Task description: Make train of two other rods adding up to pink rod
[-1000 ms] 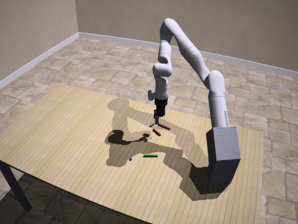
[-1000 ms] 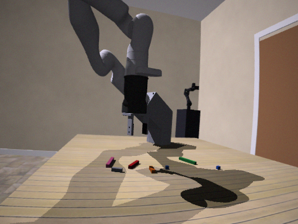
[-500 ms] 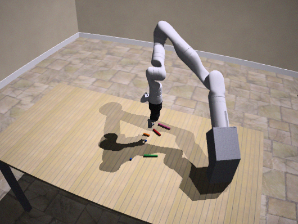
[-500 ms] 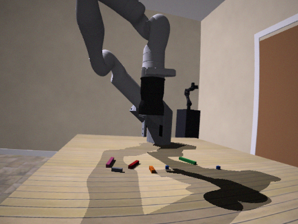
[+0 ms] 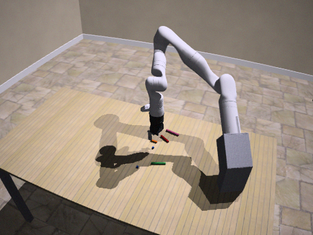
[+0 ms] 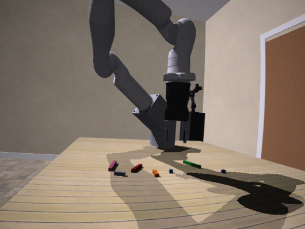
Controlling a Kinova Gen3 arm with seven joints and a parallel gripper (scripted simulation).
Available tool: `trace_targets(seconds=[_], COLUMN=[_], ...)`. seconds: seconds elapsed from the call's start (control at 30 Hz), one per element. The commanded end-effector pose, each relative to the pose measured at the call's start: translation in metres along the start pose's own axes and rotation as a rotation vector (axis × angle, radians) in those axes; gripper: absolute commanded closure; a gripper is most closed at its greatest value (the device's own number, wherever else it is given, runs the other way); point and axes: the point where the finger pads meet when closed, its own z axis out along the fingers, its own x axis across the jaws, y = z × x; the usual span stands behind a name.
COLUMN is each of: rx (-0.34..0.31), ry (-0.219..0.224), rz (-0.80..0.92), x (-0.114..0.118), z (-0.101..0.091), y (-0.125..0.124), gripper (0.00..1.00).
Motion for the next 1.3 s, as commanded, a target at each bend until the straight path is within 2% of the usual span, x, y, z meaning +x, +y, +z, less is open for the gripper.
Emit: trace_targets(seconds=[0.0, 0.27, 0.33, 0.83, 0.9, 1.27], rx=[0.004, 0.007, 0.007, 0.023, 0.023, 0.034], ry=[0.003, 0.005, 0.005, 0.0, 0.0, -0.009], rz=[0.051, 0.334, 0.334, 0.799, 0.799, 1.041], x=[-0.018, -0.053, -0.053, -0.109, -0.109, -0.136], z=[0.003, 0.009, 0.009, 0.022, 0.022, 0.03], y=[0.009, 0.025, 0.025, 0.062, 0.062, 0.086], gripper=[0.0, 0.0, 0.0, 0.0, 0.0, 0.0])
